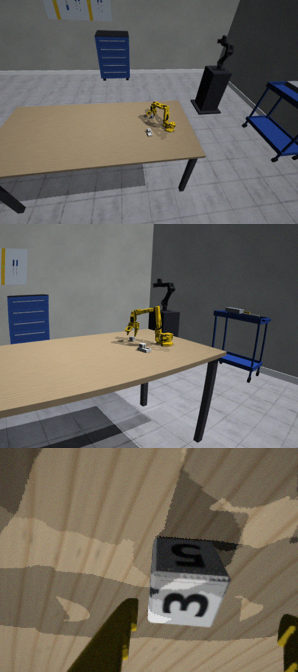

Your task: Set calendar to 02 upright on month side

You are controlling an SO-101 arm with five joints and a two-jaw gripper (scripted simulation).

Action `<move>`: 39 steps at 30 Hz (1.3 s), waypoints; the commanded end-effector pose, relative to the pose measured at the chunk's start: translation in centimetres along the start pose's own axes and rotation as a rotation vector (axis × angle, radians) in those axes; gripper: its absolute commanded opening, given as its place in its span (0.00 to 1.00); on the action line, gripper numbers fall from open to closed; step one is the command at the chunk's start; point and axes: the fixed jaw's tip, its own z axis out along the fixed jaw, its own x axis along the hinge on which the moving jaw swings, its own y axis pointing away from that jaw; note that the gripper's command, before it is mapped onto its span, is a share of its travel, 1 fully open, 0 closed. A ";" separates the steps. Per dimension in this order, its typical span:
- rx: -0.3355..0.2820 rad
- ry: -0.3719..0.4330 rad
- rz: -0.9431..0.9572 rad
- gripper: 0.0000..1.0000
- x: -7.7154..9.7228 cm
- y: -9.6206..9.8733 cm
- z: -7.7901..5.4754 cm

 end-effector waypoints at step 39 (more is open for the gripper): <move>0.111 -0.027 0.001 0.36 0.1 -0.6 -5.2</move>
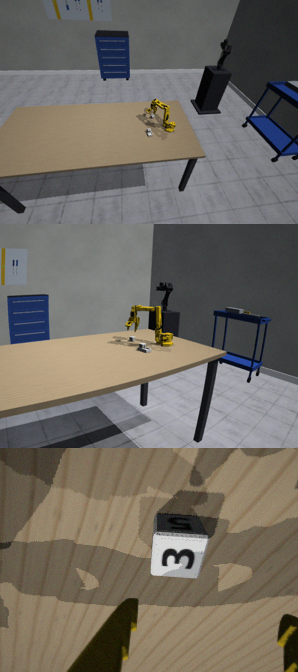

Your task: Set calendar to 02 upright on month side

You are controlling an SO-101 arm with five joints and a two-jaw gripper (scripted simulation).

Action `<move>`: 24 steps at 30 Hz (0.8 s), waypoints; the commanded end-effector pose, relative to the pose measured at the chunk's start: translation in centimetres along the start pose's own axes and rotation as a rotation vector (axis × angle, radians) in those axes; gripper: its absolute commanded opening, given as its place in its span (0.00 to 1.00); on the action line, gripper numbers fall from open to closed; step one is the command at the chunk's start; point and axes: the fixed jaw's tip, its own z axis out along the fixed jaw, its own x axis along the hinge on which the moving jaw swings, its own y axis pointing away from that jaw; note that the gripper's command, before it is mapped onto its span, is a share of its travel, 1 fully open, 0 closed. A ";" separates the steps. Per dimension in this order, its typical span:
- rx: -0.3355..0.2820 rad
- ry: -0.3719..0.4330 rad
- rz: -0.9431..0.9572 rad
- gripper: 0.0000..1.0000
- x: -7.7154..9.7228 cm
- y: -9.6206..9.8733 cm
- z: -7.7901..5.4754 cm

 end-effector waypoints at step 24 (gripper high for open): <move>0.544 -0.126 0.001 0.35 0.2 -0.3 -9.6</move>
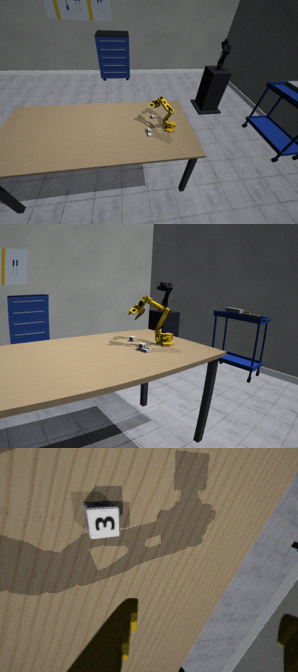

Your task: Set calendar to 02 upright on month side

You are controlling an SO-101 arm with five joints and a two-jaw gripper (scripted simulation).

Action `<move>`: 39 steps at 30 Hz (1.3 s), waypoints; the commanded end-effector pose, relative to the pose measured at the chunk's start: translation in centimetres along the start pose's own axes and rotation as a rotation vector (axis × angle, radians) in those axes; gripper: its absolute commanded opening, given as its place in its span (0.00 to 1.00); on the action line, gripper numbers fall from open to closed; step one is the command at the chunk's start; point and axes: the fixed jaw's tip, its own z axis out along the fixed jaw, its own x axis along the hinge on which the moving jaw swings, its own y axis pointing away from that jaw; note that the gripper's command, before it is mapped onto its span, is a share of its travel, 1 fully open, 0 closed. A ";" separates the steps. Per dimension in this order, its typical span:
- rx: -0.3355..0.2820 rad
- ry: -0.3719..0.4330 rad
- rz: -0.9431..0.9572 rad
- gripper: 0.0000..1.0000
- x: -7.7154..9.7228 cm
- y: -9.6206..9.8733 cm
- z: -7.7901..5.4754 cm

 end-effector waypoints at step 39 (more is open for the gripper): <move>-0.007 -0.470 -0.977 0.35 -12.1 11.4 -3.9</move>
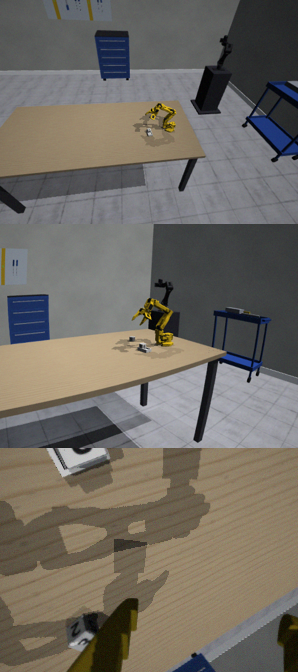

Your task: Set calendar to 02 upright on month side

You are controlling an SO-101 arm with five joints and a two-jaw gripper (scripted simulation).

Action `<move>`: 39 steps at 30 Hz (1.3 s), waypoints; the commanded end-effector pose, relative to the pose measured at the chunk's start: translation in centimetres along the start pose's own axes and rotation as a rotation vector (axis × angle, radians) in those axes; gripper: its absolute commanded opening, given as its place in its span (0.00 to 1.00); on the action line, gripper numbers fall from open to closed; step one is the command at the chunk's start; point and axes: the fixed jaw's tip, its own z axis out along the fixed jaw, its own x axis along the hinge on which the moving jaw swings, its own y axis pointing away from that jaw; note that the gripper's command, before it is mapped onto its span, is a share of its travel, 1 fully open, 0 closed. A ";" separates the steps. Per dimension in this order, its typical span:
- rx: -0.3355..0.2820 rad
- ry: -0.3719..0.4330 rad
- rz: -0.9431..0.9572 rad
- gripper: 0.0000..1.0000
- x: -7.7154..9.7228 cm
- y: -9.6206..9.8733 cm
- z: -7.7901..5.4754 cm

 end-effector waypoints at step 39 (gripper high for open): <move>-0.383 -0.059 -0.319 0.35 -4.6 4.2 5.0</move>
